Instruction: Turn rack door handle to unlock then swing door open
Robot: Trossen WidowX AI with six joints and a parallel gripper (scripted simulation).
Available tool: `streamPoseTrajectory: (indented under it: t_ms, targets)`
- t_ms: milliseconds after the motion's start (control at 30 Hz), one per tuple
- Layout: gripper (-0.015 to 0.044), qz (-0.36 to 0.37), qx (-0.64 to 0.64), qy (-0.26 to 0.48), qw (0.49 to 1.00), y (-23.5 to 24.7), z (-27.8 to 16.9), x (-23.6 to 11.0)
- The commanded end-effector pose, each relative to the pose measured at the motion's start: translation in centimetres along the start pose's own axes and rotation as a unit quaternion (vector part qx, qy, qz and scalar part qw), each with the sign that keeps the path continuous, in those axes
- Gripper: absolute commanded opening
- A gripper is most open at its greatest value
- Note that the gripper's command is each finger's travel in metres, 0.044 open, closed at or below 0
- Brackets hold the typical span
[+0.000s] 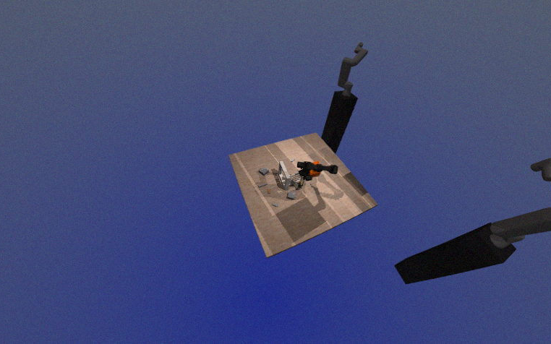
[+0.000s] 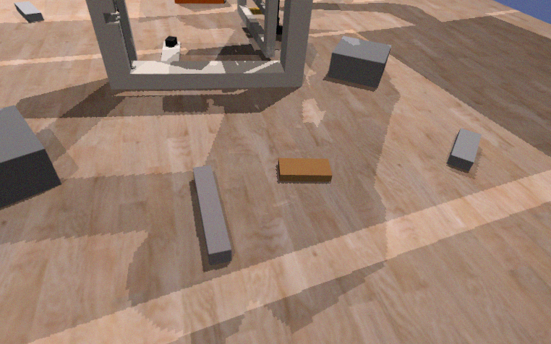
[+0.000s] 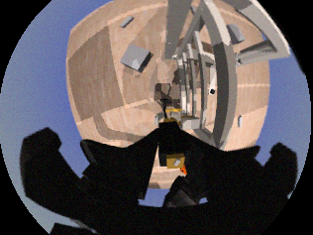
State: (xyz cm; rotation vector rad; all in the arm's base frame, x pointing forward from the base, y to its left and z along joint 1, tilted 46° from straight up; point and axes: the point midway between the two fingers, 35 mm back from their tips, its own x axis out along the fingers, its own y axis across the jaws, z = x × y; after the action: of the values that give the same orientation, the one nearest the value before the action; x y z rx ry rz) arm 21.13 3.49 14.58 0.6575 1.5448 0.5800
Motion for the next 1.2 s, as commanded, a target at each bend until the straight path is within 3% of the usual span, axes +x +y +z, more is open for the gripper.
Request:
streamPoseTrajectory:
  t_ms: [0,633,967,1167]
  targets:
    - [0.0021,0.002,0.031,-0.002,1.000,1.0,0.2,-0.1]
    - [0.0021,0.002,0.064,-0.002,0.998,2.0,0.3,-0.1]
    - [0.0284,0.002,0.064,-0.002,0.998,2.0,0.3,-0.1]
    - [0.0293,-0.001,0.066,-0.013,0.998,2.1,0.4,-0.7]
